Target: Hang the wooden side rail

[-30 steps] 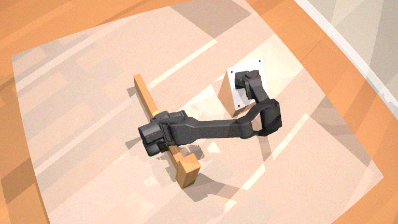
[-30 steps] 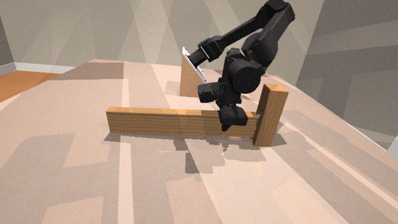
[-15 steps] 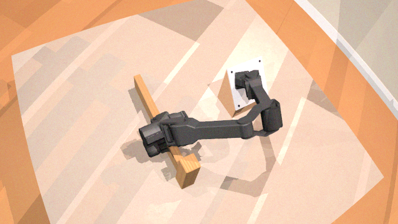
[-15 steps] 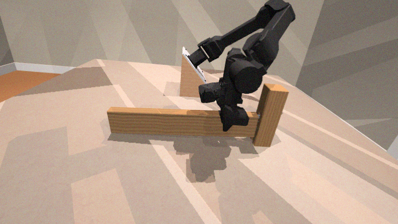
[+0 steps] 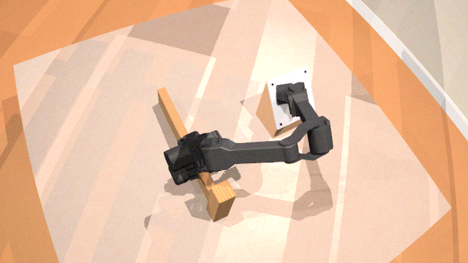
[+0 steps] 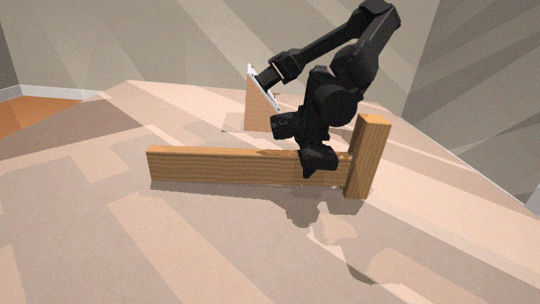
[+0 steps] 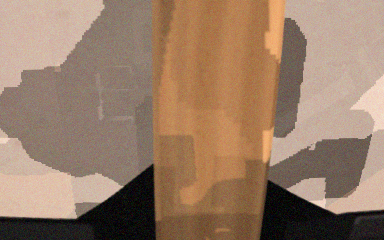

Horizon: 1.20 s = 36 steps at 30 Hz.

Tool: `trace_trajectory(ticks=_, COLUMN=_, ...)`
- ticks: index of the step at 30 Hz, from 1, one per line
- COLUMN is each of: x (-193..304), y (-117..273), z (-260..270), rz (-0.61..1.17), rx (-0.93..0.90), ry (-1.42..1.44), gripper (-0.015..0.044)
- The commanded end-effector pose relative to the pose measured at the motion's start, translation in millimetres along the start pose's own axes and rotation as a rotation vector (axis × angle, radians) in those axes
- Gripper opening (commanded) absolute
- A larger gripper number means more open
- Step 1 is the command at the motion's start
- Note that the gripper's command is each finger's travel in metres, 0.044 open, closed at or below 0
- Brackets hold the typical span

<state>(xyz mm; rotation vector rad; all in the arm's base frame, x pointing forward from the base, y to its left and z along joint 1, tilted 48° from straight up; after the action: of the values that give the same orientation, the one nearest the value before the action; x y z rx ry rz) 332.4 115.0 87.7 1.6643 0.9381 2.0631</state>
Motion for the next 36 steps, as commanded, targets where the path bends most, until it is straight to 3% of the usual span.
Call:
trace_trajectory(ticks=1, x=0.4, y=3.1, z=0.7, rz=-0.001, rx=-0.011, ry=-0.002, gripper=0.0000)
trace_trajectory(ticks=36, x=0.5, y=-2.3, z=0.9, rz=-0.001, rx=-0.011, ry=-0.002, gripper=0.0000)
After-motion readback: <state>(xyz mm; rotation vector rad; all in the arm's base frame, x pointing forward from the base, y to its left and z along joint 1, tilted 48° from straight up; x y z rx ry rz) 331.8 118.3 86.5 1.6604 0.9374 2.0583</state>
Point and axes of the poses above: the point midway between the two fingers, 35 mm back from their tips, its own y axis back along the fingers, its own z axis across the jaws, x = y × z, the point moved 9 cm from there along y, back along the fingers, and after that the axes turned 10 degrees about y, right-handed, at the moved point
